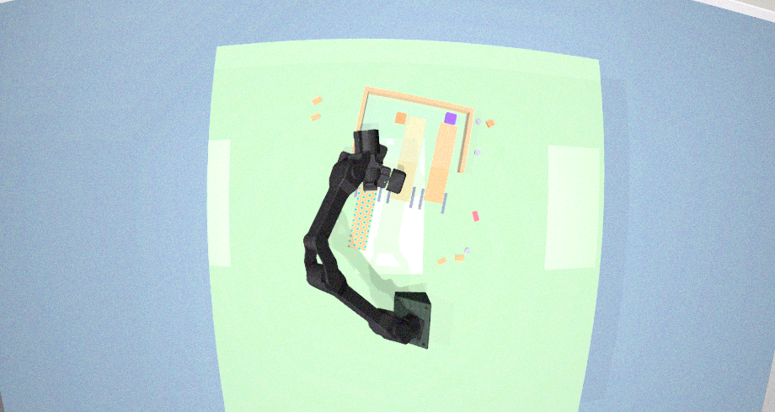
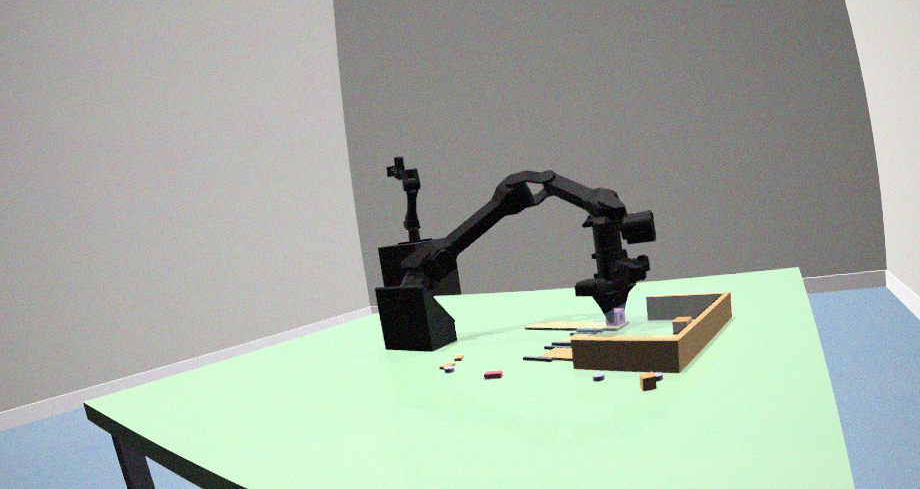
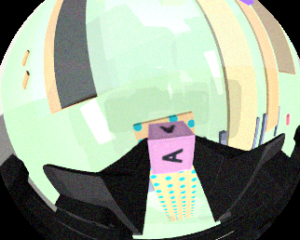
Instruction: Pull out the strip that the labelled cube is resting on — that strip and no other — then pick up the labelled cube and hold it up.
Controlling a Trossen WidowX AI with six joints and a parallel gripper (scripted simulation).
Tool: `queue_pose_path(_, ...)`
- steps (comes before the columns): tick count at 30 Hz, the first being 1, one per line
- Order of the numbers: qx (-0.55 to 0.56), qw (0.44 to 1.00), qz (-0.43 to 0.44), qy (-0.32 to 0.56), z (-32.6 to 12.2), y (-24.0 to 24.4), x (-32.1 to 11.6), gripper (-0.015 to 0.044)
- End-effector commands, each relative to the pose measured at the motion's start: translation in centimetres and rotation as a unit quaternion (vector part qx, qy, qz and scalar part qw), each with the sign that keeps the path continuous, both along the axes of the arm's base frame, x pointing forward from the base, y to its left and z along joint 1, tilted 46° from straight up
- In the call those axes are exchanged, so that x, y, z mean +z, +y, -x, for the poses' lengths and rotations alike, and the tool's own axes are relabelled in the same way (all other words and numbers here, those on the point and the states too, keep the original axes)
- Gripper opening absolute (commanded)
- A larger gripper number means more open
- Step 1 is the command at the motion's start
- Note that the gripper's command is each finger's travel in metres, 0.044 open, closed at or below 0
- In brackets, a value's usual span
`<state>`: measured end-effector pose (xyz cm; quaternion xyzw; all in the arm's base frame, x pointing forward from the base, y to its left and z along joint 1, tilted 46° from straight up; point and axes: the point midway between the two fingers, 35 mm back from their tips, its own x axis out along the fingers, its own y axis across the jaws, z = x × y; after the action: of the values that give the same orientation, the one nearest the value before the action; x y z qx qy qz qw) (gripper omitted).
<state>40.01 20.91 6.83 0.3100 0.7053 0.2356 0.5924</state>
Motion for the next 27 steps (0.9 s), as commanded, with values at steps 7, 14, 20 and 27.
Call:
queue_pose_path(7, -0.002, 1.0, 0.001, 0.004, 2.7, -3.3, 0.8, 0.0)
queue_pose_path(14, -0.002, 1.0, 0.001, 0.006, 4.7, -5.1, 1.3, 0.0)
queue_pose_path(20, -0.002, 1.0, 0.001, 0.006, 6.0, -5.8, 0.9, 0.0)
queue_pose_path(27, -0.002, 1.0, 0.001, 0.007, 8.3, -6.8, 0.3, 0.0)
